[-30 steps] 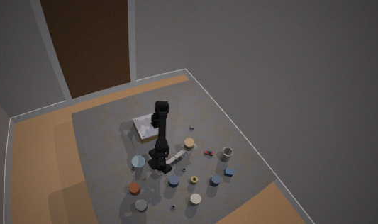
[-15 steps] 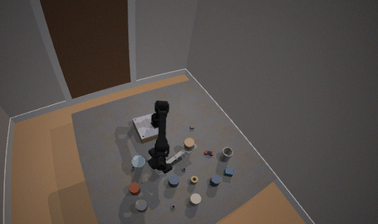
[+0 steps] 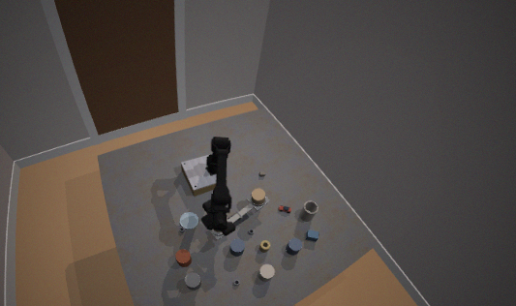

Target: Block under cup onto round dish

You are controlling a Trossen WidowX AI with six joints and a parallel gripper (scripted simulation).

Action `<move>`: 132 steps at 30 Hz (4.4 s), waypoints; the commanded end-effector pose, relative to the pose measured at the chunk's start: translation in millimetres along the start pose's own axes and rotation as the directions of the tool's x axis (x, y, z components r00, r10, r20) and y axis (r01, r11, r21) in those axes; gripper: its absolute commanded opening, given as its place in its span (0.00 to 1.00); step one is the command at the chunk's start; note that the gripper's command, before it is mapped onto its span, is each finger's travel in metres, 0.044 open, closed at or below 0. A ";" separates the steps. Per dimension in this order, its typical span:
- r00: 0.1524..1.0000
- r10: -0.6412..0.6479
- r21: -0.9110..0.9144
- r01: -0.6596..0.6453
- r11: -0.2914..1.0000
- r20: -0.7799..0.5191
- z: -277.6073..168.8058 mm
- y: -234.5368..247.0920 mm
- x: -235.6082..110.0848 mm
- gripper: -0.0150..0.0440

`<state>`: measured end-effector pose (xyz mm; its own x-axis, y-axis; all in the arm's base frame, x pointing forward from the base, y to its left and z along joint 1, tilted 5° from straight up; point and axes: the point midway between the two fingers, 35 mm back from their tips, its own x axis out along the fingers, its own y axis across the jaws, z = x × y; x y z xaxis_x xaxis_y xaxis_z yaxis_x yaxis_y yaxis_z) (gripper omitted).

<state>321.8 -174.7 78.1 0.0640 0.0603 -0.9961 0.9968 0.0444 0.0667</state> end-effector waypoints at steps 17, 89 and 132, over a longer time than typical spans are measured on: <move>1.000 0.014 -0.005 -0.014 1.000 0.013 1.3 1.9 -31.7 0.25; 1.000 0.000 0.000 0.000 1.000 0.000 -0.7 -0.8 -49.0 0.25; 1.000 -0.011 -0.003 0.011 1.000 0.024 115.3 -244.0 7.4 0.25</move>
<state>100.2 -297.2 48.6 0.0520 0.0550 -0.9971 0.9978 0.0391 0.0541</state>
